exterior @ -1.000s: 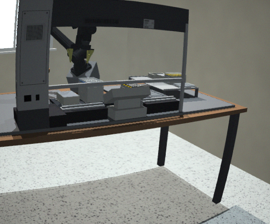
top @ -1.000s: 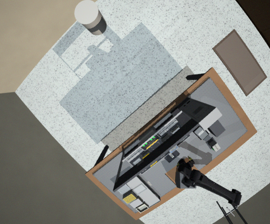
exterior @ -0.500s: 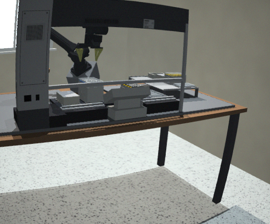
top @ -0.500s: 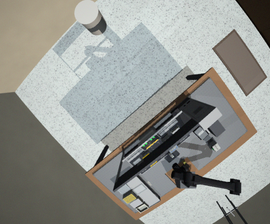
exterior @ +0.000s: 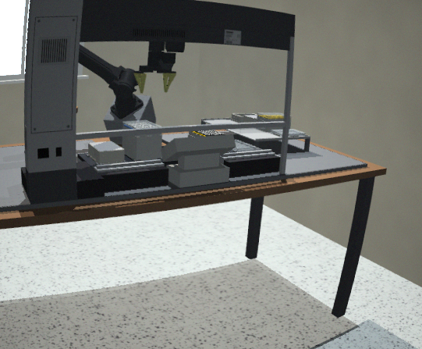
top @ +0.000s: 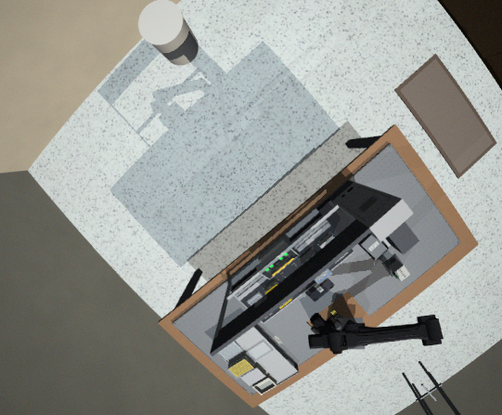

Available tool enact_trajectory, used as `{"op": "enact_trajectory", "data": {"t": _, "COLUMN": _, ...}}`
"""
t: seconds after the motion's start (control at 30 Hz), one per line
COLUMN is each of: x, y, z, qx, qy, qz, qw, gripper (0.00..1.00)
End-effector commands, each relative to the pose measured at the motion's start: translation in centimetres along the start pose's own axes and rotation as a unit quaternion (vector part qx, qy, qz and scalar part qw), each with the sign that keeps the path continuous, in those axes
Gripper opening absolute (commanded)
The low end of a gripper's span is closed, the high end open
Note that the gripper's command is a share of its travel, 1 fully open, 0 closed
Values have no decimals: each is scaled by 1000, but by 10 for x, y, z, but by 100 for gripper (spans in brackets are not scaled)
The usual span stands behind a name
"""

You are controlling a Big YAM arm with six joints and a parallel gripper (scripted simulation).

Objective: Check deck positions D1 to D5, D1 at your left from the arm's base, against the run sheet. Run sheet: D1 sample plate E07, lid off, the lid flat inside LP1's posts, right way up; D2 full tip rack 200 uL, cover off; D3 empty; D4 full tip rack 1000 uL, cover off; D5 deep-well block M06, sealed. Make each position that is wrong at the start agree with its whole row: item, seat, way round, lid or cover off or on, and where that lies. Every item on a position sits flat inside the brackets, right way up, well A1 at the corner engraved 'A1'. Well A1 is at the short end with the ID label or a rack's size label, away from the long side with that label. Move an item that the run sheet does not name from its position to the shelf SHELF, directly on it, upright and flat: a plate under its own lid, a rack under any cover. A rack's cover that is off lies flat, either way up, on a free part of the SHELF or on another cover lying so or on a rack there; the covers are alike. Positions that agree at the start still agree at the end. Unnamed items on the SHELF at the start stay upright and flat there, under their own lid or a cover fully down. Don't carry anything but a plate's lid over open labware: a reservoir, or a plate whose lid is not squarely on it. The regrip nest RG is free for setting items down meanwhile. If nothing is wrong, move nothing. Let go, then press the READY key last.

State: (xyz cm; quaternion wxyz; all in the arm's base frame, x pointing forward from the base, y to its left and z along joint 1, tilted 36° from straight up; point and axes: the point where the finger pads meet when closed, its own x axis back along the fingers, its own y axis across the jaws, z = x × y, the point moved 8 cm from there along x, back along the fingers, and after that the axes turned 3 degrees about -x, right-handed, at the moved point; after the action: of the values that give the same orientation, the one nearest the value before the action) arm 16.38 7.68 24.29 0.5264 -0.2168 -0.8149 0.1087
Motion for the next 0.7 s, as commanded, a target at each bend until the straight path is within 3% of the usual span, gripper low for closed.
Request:
{"op": "enact_trajectory", "data": {"t": 0.0, "x": 20, "y": 18, "z": -13, "qx": -47, "qy": -16, "qz": -26, "qw": 998, "gripper": 100}}
{"op": "enact_trajectory", "data": {"t": 0.3, "x": 20, "y": 14, "z": -13, "qx": -58, "qy": -15, "qz": -23, "qw": 998, "gripper": 100}}
{"op": "enact_trajectory", "data": {"t": 0.67, "x": 20, "y": -35, "z": -45, "qx": -43, "qy": -24, "qz": -21, "qw": 999, "gripper": 100}}
